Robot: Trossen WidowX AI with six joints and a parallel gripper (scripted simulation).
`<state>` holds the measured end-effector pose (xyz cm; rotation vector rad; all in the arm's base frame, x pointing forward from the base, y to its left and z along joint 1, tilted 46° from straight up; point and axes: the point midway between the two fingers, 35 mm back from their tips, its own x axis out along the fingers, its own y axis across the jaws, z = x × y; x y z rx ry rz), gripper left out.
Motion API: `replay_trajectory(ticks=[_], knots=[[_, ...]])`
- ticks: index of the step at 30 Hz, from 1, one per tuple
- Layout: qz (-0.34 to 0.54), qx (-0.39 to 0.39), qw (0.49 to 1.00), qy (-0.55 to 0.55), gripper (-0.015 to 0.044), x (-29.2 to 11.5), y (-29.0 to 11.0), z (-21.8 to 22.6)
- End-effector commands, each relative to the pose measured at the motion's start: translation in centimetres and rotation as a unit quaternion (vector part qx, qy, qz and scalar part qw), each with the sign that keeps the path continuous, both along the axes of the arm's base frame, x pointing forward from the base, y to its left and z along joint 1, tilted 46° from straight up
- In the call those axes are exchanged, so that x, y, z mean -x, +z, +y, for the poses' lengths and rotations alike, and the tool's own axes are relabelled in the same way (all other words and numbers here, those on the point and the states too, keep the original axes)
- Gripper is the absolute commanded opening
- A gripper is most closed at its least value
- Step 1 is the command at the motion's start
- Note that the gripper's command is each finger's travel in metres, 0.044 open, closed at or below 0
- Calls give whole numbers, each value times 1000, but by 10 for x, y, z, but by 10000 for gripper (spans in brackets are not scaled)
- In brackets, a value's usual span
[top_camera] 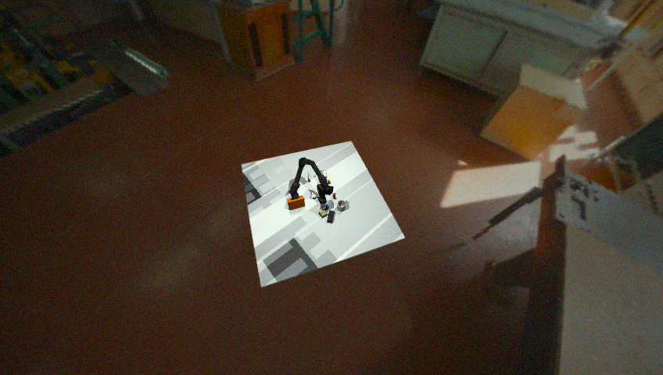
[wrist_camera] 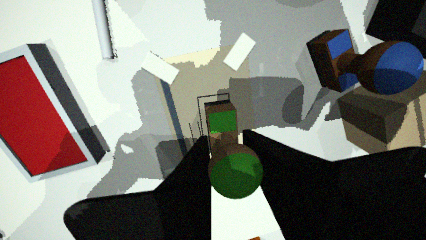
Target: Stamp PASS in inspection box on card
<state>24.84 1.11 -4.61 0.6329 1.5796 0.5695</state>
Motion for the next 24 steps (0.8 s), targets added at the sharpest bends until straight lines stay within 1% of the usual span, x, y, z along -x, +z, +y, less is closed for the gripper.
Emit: replay_trajectory(ticks=[1,24], knots=[[5,-3,1000,-2,0,3,-3,3],[4,-4,1000,-3,0,4,-8,9]])
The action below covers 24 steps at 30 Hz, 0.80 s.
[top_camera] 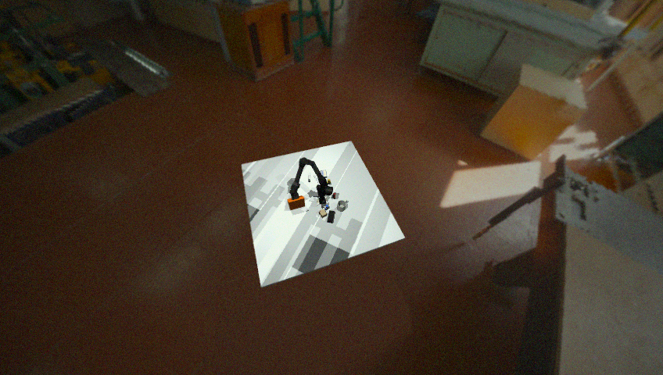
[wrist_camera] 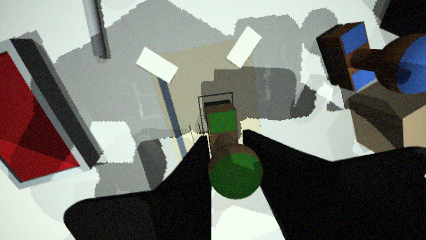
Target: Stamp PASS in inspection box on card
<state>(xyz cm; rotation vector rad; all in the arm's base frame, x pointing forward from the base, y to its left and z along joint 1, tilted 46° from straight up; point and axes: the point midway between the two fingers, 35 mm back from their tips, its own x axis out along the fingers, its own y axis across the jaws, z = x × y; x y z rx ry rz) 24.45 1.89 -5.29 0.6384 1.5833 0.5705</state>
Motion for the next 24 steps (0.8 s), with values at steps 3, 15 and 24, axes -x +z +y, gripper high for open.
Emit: replay_trajectory(ticks=[3,15,24], knots=[[2,-2,1000,-2,0,0,-1,1],[2,-2,1000,-2,0,0,-3,3],[2,-2,1000,-2,0,1,-4,4]])
